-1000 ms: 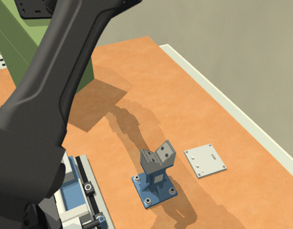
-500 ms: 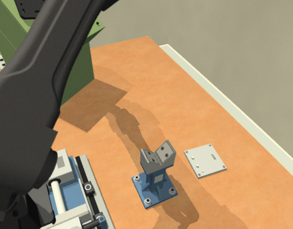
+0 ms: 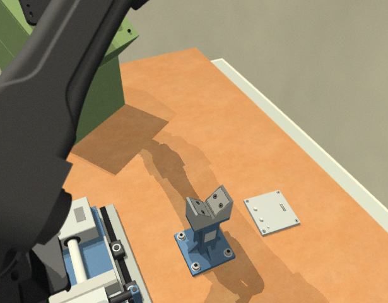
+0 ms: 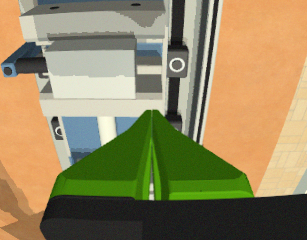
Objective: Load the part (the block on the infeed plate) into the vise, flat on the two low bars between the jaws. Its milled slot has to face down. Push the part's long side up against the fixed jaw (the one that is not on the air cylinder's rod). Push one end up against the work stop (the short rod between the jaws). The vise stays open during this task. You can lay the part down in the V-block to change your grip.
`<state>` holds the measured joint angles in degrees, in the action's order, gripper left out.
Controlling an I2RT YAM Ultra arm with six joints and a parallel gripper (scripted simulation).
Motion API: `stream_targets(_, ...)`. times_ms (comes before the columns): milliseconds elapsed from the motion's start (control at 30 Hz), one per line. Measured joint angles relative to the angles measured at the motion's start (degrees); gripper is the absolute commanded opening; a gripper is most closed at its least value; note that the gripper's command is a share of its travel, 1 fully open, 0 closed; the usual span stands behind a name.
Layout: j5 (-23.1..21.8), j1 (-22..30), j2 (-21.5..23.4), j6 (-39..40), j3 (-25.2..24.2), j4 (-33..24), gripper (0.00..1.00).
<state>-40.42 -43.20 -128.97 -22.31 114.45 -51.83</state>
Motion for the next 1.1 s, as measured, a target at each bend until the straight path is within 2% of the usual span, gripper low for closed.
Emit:
stream_targets(600, -0.07, -0.02, 0.15, 1.64, -0.31, 0.07, 0.00)
stream_targets(700, -0.13, -0.02, 0.52, 5.35, -1.05, 0.07, 0.00)
stream_targets(1100, -0.15, 0.85, 3.32, 28.15, -5.16, 0.68, 0.00)
